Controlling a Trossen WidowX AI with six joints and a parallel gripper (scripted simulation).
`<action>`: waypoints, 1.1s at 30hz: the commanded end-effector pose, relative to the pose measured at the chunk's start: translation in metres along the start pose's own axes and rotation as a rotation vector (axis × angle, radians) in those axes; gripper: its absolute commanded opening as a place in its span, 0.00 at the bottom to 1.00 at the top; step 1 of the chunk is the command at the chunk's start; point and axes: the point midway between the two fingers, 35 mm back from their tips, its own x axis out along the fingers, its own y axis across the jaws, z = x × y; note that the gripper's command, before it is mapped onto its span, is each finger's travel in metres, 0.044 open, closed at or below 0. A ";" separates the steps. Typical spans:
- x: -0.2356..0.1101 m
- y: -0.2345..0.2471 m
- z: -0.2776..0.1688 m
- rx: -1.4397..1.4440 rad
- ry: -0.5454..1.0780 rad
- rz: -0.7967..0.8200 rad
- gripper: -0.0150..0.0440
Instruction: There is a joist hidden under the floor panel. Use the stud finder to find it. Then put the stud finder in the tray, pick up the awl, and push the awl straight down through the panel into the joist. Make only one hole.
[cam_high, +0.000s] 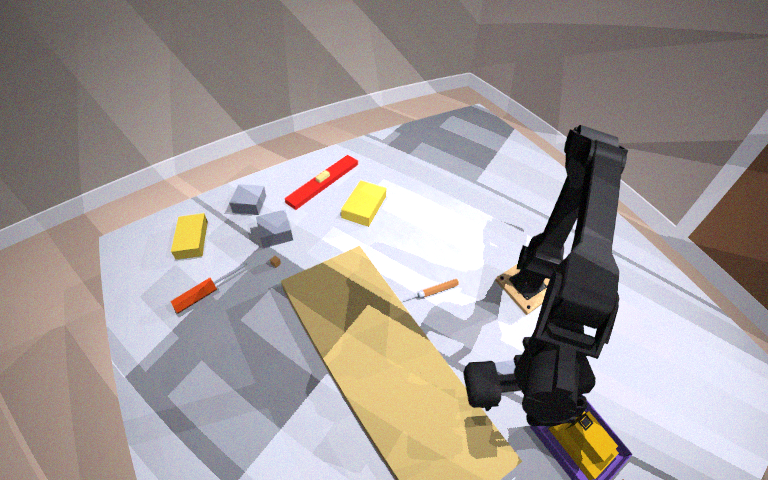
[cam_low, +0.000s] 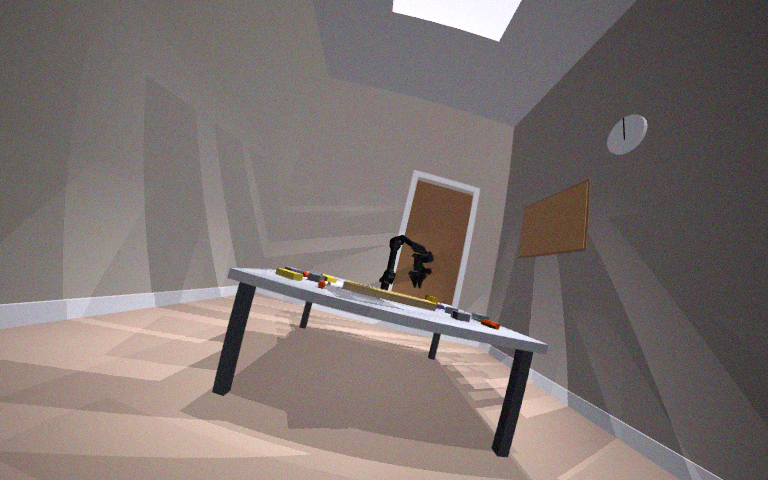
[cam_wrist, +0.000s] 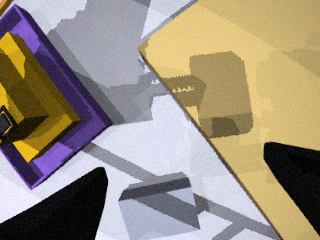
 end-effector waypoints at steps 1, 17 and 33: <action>-0.001 -0.040 -0.056 0.218 0.061 -0.035 1.00; -0.014 -0.064 -0.259 1.038 0.214 -0.106 1.00; -0.014 -0.048 -0.292 1.218 0.241 -0.107 1.00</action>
